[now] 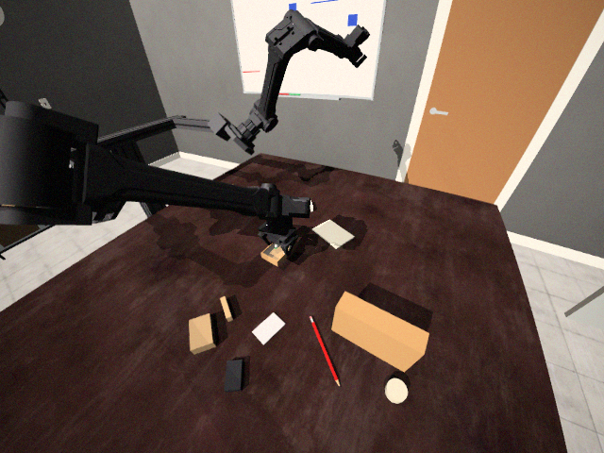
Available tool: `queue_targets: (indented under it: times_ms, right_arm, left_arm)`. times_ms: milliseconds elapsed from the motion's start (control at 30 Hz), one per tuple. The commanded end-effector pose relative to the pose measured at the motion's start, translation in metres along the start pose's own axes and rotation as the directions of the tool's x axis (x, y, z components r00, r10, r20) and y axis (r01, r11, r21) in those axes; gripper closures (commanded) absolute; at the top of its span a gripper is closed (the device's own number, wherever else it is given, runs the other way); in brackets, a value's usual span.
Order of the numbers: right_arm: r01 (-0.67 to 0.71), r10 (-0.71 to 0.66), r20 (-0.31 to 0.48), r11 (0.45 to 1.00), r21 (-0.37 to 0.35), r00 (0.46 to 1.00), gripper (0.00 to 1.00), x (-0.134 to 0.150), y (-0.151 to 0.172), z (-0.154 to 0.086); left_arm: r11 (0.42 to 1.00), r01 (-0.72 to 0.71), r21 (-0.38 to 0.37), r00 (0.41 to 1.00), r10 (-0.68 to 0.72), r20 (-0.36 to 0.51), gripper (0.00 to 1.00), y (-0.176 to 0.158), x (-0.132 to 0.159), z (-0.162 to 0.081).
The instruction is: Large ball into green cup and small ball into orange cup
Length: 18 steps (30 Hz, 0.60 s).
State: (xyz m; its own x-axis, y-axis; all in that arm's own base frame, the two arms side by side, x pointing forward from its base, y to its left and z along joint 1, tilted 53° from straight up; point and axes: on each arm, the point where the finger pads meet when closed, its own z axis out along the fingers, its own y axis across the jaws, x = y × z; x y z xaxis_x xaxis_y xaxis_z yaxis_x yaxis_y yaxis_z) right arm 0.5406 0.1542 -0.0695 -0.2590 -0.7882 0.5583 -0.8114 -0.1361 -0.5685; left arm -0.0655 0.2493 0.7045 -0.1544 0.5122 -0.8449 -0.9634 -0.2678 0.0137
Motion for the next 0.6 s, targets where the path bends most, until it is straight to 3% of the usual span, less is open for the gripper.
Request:
queue_targets:
  times_ms: [0, 567]
  right_arm:
    - [-0.002, 0.002, 0.006, 1.000, 0.009, 1.000, 0.32, -0.0055, -0.0042, -0.0077]
    - [-0.001, 0.001, 0.007, 1.000, 0.010, 1.000, 0.32, -0.0066, -0.0050, -0.0076]
  left_arm:
    - [1.000, 0.008, -0.013, 0.998, -0.007, 0.058, 0.00, 0.0053, -0.0409, -0.0057]
    - [1.000, 0.008, -0.013, 0.998, -0.007, 0.058, 0.00, 0.0053, -0.0409, -0.0057]
